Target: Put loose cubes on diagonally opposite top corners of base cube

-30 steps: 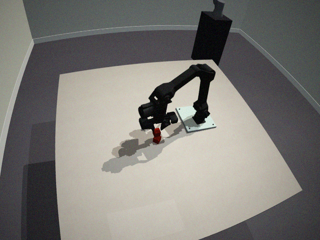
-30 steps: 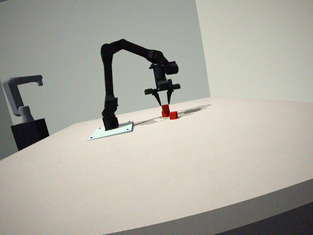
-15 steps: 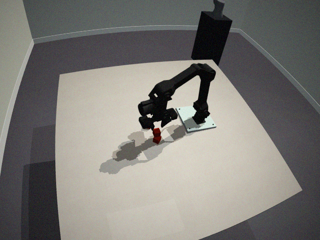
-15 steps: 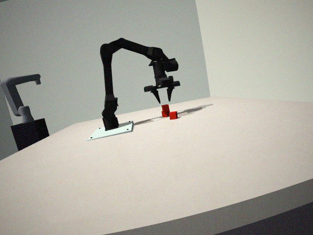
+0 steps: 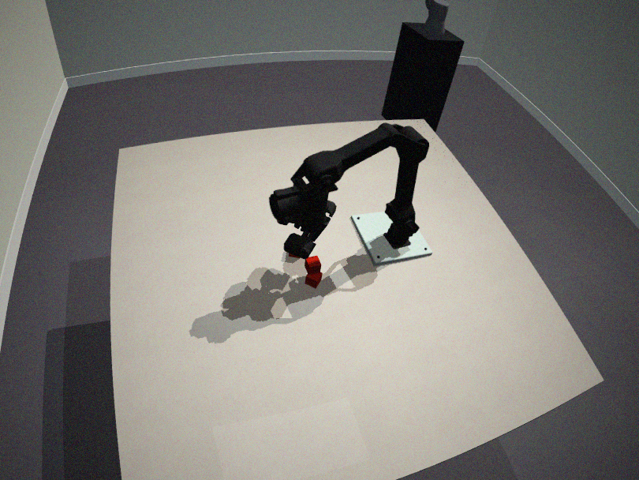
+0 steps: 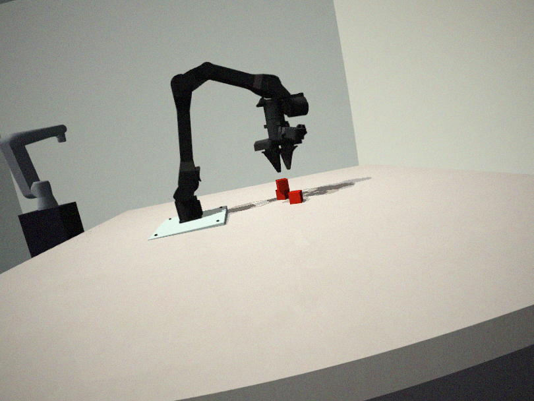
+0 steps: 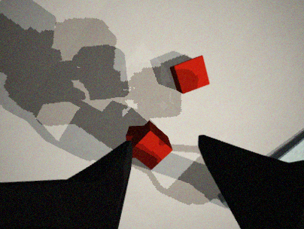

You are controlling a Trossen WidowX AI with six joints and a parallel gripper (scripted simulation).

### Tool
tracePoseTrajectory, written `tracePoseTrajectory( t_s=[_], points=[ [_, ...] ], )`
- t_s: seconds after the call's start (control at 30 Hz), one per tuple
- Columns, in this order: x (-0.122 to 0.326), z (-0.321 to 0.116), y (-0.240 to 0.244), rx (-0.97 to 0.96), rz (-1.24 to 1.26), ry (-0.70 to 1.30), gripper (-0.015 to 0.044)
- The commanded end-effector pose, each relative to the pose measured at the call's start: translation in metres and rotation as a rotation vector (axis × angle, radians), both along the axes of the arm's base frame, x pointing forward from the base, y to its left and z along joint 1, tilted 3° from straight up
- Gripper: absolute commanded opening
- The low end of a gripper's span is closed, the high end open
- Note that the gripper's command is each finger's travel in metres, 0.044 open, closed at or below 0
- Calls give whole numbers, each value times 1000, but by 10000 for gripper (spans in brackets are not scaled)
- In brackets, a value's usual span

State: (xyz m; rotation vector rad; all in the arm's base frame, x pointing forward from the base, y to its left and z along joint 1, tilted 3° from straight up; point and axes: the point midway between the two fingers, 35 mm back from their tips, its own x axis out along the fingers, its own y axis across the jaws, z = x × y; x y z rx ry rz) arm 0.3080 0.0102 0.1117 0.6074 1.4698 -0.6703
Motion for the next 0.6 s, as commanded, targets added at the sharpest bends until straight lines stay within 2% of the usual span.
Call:
tracePoseTrajectory(
  t_s=[0.0, 0.57],
  points=[
    [2, 5, -7, 1, 191, 5, 265],
    [5, 21, -35, 9, 1036, 38, 265]
  ],
)
